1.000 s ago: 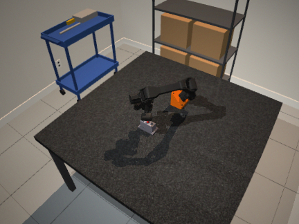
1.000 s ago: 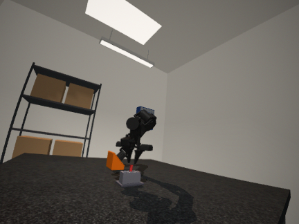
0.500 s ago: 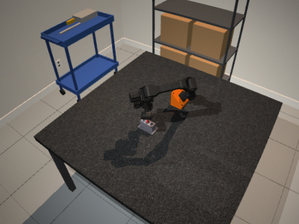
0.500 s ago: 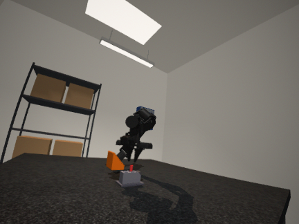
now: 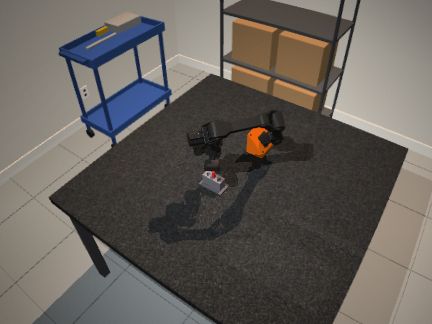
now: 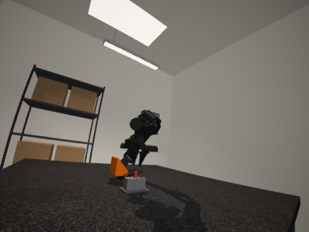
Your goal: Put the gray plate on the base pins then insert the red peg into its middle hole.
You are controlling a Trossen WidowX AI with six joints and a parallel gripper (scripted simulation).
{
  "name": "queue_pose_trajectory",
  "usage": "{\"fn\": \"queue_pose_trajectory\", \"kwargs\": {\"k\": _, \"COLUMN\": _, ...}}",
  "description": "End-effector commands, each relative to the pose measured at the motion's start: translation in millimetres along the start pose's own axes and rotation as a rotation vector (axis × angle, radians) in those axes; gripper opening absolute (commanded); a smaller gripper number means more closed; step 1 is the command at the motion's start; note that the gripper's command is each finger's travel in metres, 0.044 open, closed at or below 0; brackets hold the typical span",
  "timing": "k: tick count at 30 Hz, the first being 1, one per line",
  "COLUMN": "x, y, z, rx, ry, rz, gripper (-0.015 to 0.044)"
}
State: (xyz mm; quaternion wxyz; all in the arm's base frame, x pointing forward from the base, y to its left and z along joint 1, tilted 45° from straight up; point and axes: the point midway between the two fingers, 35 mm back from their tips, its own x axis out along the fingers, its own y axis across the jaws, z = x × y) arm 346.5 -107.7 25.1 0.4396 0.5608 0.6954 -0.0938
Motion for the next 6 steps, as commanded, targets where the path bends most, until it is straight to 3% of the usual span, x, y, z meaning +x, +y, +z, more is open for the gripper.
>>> {"fn": "queue_pose_trajectory", "kwargs": {"k": 1, "x": -3.7, "y": 0.1, "z": -0.1, "rx": -0.007, "ry": -0.005, "rz": -0.003, "gripper": 0.015}}
{"fn": "queue_pose_trajectory", "kwargs": {"k": 6, "x": -7.0, "y": 0.0, "z": -0.9, "rx": -0.007, "ry": -0.005, "rz": -0.004, "gripper": 0.015}}
